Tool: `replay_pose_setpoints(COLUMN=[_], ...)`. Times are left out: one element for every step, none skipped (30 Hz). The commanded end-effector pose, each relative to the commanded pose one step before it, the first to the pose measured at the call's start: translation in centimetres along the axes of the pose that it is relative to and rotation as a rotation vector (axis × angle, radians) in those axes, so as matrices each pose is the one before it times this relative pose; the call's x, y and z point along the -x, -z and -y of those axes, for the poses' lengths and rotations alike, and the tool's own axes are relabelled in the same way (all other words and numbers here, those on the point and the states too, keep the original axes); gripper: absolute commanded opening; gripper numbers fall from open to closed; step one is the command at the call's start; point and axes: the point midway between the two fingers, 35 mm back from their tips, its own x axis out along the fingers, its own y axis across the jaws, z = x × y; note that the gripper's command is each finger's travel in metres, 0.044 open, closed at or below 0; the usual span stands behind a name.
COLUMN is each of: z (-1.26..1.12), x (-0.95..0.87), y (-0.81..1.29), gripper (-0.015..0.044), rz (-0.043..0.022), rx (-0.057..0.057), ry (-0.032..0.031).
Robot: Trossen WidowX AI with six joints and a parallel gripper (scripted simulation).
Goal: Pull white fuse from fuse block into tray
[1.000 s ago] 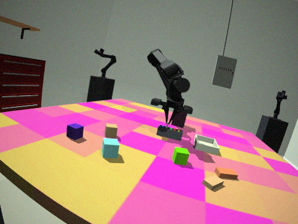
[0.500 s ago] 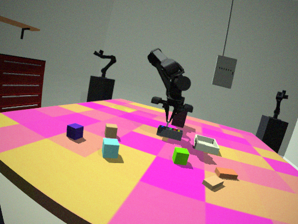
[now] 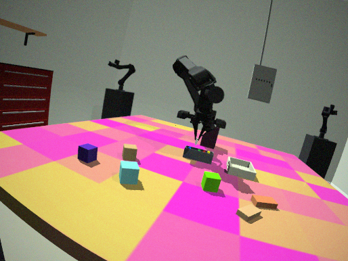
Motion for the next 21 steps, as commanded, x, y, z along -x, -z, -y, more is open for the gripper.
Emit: replay_pose_setpoints(z=[-0.018, -0.001, -0.001, -0.001, 0.0, 0.0, 0.0, 0.001, 0.001, 0.001, 0.0, -0.086, -0.259, -0.435, -0.53, -0.536, -0.543, -0.549, -0.554, -0.56, -0.565], x=[0.645, 0.157, 0.157, 0.157, 0.158, 0.158, 0.158, 0.157, 0.125, 0.075, 0.025, 0.011, 0.033, 0.053, 0.061, 0.057, 0.054, 0.05, 0.046, 0.042, 0.038], y=[-0.12, 0.0, 0.001, 0.002, 0.003, 0.004, 0.005, 0.006, 0.005, 0.003, 0.001, -0.038, -0.113, -0.183, -0.212, -0.202, -0.192, -0.183, -0.172, -0.162, -0.152], gripper=[0.0, 0.0, 0.0, 0.0, 0.0, 0.0, 0.0, 0.0, 0.0, 0.0, 0.0, 0.0, 0.0, 0.0, 0.0, 0.0, 0.0, 0.0, 0.0, 0.0, 0.0], rz=[0.00394, -0.00002, -0.00002, -0.00002, -0.00002, -0.00003, -0.00003, -0.00003, -0.00003, -0.00002, -0.00001, 0.00012, 0.00035, 0.00055, 0.00061, 0.00055, 0.0005, 0.00045, 0.0004, 0.00035, 0.00031], rx=[-0.0073, 0.0, 0.0, 0.0, 0.0, 0.0, 0.0, 0.0, 0.0, 0.0, 0.0, 0.0, 0.0001, 0.0002, 0.0002, 0.0002, 0.0002, 0.0002, 0.0002, 0.0002, 0.0001], ry=[-0.0043, -0.00005, -0.00004, -0.00004, -0.00003, -0.00002, -0.00001, 0.0, 0.00001, 0.00001, 0.0, -0.00031, -0.00091, -0.00147, -0.00169, -0.00161, -0.00152, -0.00144, -0.00135, -0.00127, -0.00118])
